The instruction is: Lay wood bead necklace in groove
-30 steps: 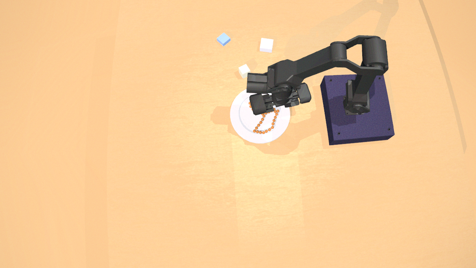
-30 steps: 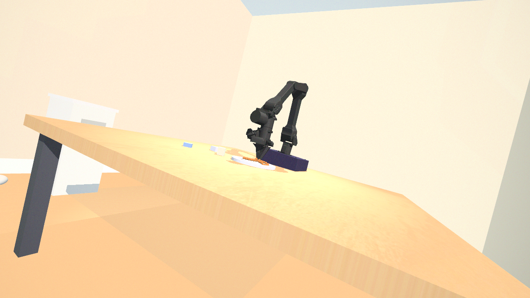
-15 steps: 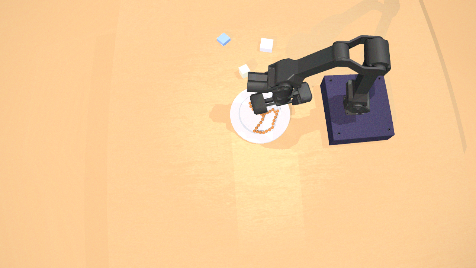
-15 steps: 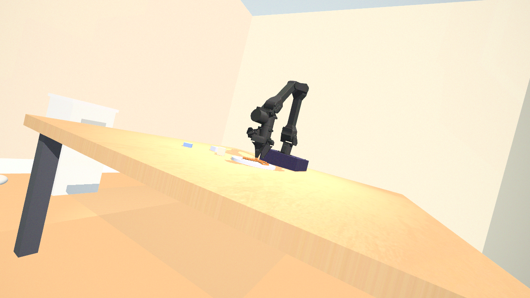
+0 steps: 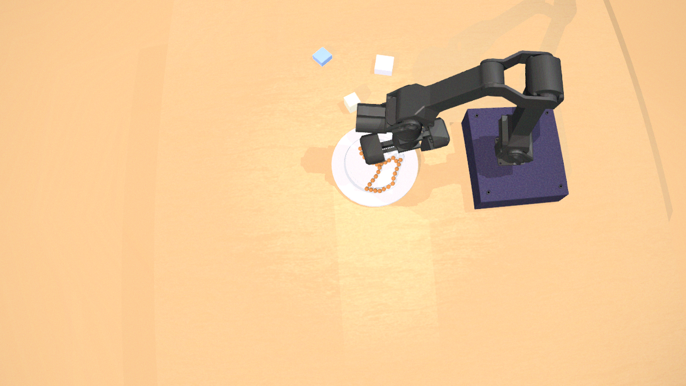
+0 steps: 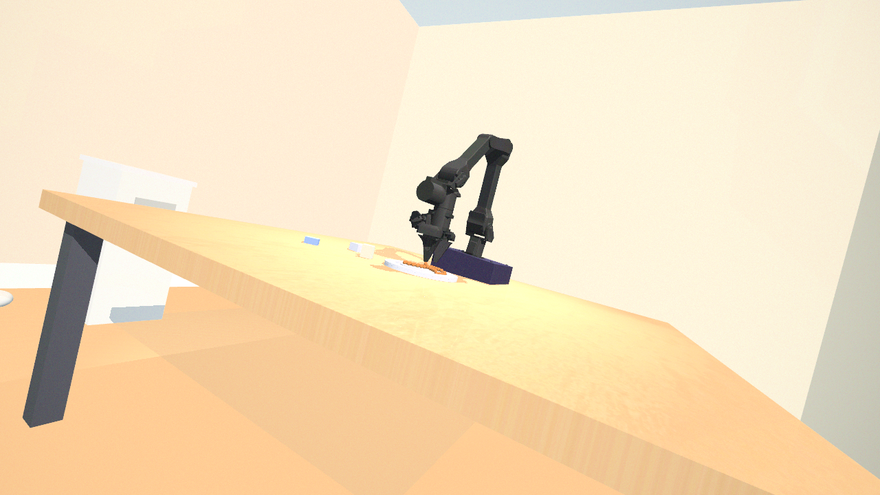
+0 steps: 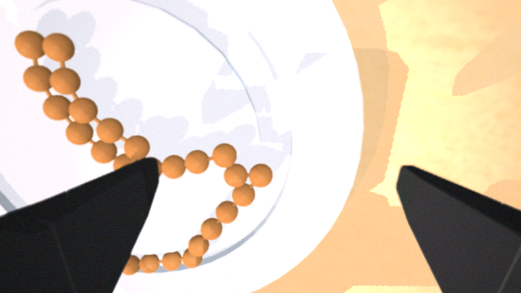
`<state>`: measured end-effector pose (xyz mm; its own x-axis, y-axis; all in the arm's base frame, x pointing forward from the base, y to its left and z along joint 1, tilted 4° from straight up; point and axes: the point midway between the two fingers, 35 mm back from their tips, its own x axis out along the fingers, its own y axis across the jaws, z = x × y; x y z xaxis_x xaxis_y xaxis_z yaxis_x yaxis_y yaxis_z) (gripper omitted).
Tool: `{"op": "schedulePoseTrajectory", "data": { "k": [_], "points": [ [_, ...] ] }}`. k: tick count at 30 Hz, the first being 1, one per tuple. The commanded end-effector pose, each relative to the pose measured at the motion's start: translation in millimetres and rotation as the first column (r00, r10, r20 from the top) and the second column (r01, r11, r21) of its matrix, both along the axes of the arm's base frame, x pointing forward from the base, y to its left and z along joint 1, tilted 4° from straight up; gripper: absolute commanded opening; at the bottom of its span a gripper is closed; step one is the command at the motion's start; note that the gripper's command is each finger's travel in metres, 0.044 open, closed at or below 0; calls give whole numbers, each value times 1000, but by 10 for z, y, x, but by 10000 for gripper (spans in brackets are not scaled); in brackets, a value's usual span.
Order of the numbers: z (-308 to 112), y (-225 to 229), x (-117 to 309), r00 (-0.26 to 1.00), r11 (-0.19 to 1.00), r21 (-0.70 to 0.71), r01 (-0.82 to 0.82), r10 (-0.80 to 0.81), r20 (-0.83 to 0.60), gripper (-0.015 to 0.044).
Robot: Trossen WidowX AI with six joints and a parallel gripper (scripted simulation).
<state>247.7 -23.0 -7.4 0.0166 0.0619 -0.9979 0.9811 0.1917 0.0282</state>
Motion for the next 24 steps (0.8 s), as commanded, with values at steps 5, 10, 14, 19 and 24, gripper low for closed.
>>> {"op": "schedulePoseTrajectory", "data": {
  "k": [5, 10, 14, 19, 24],
  "points": [
    [5, -3, 4, 1000, 1000, -2, -4, 4, 1, 440],
    [33, 44, 35, 964, 965, -8, -264, 264, 17, 335],
    [78, 123, 81, 769, 770, -26, -637, 638, 37, 230],
    [134, 225, 135, 338, 341, -59, -938, 940, 49, 120],
    [192, 332, 182, -157, -153, -91, -984, 987, 43, 120]
  ]
}}
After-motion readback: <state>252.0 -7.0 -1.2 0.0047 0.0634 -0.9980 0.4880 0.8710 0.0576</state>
